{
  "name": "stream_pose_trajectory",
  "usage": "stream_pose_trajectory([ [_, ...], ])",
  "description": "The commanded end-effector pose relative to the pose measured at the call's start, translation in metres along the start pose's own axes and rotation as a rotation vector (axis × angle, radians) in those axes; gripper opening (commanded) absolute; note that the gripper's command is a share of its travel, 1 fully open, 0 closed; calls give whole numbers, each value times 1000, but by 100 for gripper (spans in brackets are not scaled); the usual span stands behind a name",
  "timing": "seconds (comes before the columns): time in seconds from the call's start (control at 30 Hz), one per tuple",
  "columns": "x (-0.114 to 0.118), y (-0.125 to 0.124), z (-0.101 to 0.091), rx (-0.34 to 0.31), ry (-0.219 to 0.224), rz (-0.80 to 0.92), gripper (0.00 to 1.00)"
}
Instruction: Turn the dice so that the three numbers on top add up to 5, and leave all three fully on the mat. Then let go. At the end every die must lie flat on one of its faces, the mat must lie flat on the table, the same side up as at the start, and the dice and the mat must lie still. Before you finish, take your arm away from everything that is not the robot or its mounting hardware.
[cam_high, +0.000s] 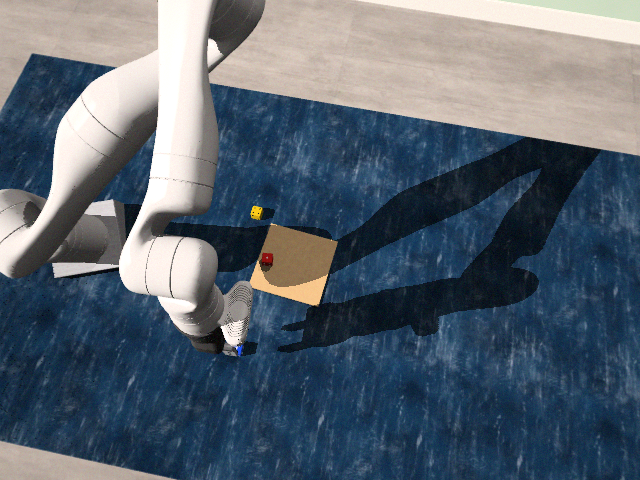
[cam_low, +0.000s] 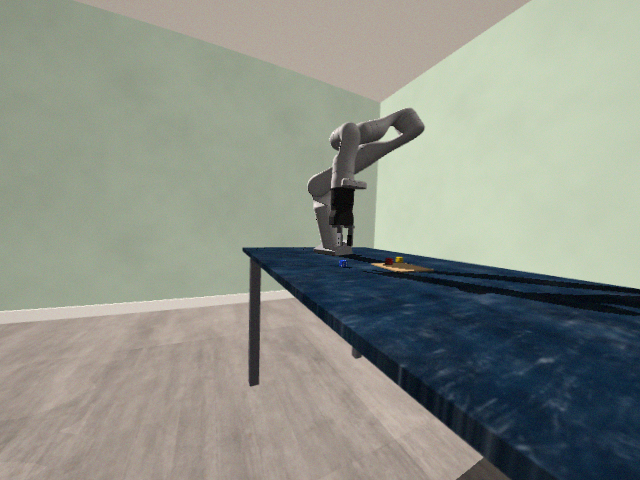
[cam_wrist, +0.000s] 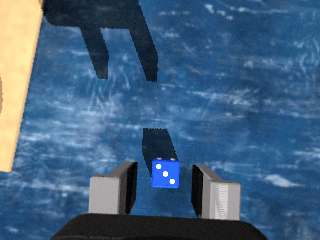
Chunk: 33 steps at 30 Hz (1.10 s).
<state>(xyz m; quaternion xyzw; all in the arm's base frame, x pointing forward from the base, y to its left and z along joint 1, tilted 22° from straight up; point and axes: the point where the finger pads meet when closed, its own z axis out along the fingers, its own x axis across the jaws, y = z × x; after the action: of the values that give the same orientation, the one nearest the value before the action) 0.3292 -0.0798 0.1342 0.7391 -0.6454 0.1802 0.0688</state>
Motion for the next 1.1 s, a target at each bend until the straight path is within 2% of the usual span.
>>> stream_pose_trajectory([
  [0.0,1,2,4,-4,1,4,70],
  [0.57,1,2,27,-4,1,4,70],
  [1.07,1,2,38,-4,1,4,70],
])
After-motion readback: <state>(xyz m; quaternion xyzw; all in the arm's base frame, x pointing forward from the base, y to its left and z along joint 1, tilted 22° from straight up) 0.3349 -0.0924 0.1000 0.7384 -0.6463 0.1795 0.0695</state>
